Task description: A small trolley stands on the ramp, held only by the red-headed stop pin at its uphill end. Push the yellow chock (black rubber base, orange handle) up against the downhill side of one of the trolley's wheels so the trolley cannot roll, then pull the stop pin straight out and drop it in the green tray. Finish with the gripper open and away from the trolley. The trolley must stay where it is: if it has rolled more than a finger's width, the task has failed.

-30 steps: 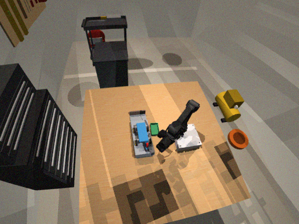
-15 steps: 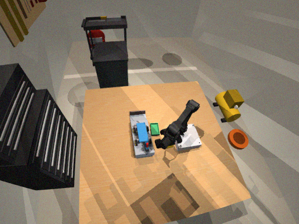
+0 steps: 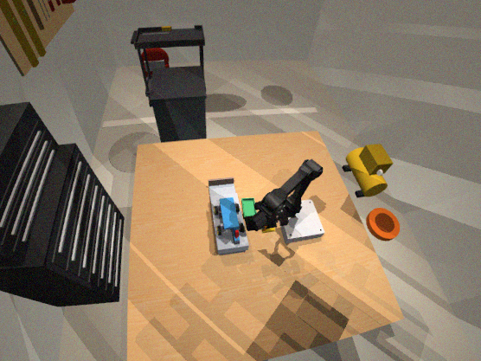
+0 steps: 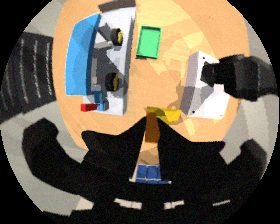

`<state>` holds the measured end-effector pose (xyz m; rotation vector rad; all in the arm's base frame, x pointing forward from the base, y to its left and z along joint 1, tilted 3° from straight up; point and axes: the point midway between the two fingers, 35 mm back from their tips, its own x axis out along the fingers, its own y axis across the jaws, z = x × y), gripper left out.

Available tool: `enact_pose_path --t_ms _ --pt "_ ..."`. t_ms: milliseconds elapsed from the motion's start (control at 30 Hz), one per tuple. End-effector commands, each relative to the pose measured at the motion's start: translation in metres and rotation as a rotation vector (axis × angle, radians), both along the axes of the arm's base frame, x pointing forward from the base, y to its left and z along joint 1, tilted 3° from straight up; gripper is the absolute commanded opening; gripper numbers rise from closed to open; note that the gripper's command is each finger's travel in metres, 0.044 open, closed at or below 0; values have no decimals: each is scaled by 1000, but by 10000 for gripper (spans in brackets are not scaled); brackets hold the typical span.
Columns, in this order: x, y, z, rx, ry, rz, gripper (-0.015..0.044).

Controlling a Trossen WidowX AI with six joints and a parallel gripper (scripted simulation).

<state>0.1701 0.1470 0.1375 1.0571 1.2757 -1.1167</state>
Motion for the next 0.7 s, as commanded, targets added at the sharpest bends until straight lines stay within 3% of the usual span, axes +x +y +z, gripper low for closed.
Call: enact_pose_path --t_ms 0,667 --pt "6 -14 0 0 -9 -3 0" --pt "34 -81 -5 -6 -12 -3 0"
